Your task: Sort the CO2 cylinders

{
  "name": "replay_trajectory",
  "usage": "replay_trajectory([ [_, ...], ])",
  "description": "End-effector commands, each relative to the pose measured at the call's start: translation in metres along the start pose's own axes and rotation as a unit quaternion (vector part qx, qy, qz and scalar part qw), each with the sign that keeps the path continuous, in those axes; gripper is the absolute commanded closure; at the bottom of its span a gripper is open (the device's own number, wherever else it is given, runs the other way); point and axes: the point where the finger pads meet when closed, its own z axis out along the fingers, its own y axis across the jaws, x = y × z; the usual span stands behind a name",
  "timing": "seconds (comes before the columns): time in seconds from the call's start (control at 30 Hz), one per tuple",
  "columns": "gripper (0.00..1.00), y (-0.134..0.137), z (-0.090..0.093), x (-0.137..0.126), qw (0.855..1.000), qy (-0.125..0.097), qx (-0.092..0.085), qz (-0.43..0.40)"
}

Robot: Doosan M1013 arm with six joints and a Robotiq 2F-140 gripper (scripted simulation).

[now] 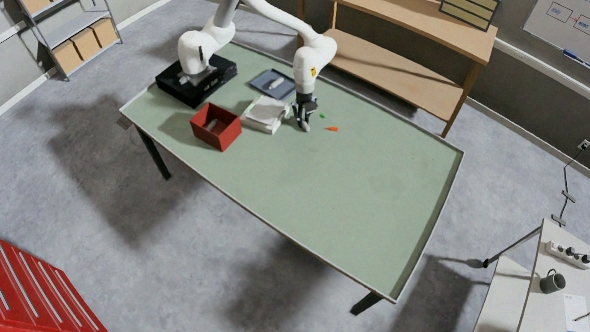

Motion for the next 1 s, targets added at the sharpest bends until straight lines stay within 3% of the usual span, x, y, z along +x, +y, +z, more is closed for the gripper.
replay_trajectory([
  [0.0, 0.90, 0.000, -0.001, 0.000, 1.000, 0.000, 0.001, 0.000],
  [0.13, 0.90, 0.000, -0.009, 0.000, 1.000, 0.000, 0.001, 0.000],
  [0.23, 0.90, 0.000, -0.025, 0.000, 1.000, 0.000, 0.001, 0.000],
  [0.5, 0.90, 0.000, -0.100, 0.000, 1.000, 0.000, 0.001, 0.000],
  [0.57, 0.90, 0.000, -0.100, 0.000, 1.000, 0.000, 0.001, 0.000],
  [0.77, 0.90, 0.000, -0.154, 0.000, 1.000, 0.000, 0.001, 0.000],
  [0.97, 0.90, 0.000, -0.171, 0.000, 1.000, 0.000, 0.001, 0.000],
])
